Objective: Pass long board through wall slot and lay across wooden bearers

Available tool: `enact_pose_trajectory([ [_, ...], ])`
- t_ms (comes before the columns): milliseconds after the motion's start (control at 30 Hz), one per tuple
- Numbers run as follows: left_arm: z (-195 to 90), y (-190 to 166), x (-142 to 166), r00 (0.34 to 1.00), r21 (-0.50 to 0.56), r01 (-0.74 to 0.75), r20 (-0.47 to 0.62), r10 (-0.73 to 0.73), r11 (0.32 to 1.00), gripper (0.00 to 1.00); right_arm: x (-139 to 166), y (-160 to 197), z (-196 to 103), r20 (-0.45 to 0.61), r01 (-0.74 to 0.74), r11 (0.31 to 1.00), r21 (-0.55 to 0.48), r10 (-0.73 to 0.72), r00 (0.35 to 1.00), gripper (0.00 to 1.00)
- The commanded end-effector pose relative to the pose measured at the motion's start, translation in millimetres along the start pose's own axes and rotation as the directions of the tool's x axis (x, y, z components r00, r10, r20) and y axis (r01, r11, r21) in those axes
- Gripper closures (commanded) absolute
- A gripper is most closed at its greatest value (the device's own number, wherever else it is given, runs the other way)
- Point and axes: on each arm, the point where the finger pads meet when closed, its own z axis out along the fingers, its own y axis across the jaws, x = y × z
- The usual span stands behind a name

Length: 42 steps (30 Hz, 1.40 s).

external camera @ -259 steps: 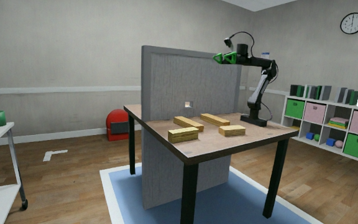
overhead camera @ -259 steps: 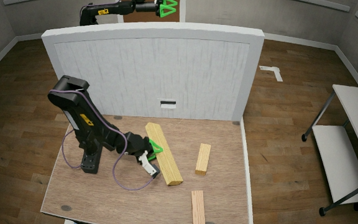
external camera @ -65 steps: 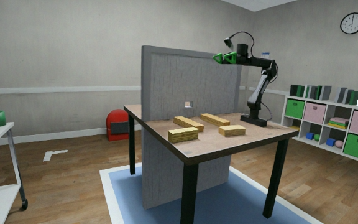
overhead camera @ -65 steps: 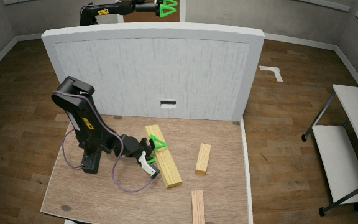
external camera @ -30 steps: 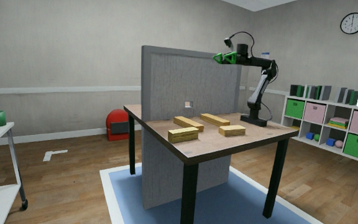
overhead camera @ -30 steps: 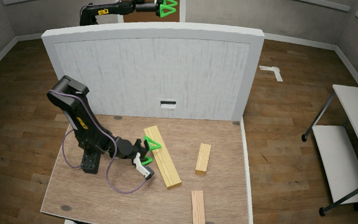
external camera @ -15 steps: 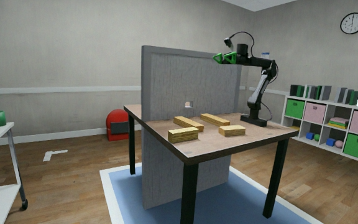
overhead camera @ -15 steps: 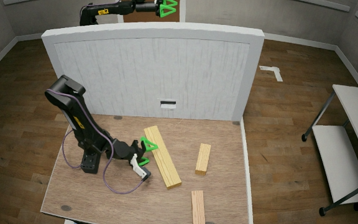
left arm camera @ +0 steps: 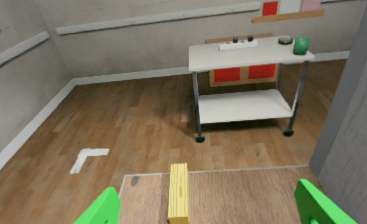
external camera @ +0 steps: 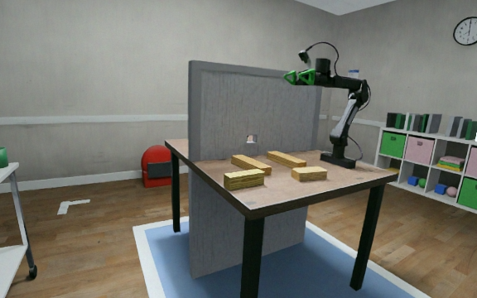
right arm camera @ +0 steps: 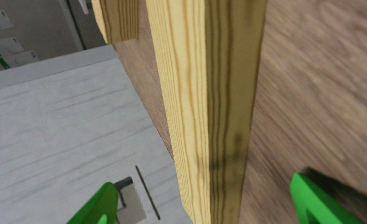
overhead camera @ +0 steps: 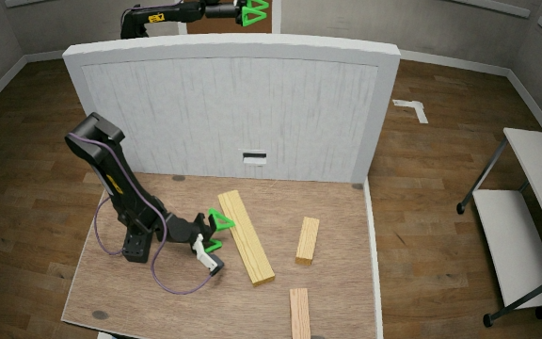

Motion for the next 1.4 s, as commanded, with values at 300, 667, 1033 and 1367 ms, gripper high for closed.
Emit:
enact_pose_trajectory([
  [300, -6.0, 2.4, -30.8, 0.997, -0.008, 0.008, 0.074, -0.008, 1.0, 0.0, 17.7, -16.9, -13.7, -0.053, -0.016, 1.0, 0.023, 0.017, 0.998, 0.0],
  [667, -6.0, 2.4, -30.8, 0.997, -0.008, 0.008, 0.074, -0.008, 1.0, 0.0, 6.7, -9.2, -21.5, -0.039, 0.011, 1.0, -0.002, -0.011, 0.999, 0.0],
  [1033, -6.0, 2.4, -30.8, 0.997, -0.008, 0.008, 0.074, -0.008, 1.0, 0.0, -5.5, -1.2, -26.4, -0.01, 0.034, 0.999, -0.021, -0.034, 0.999, 0.0],
  [1367, -6.0, 2.4, -30.8, 0.997, -0.008, 0.008, 0.074, -0.008, 1.0, 0.0, -3.4, -1.5, -25.4, -0.012, 0.035, 0.999, -0.021, -0.036, 0.999, 0.0],
])
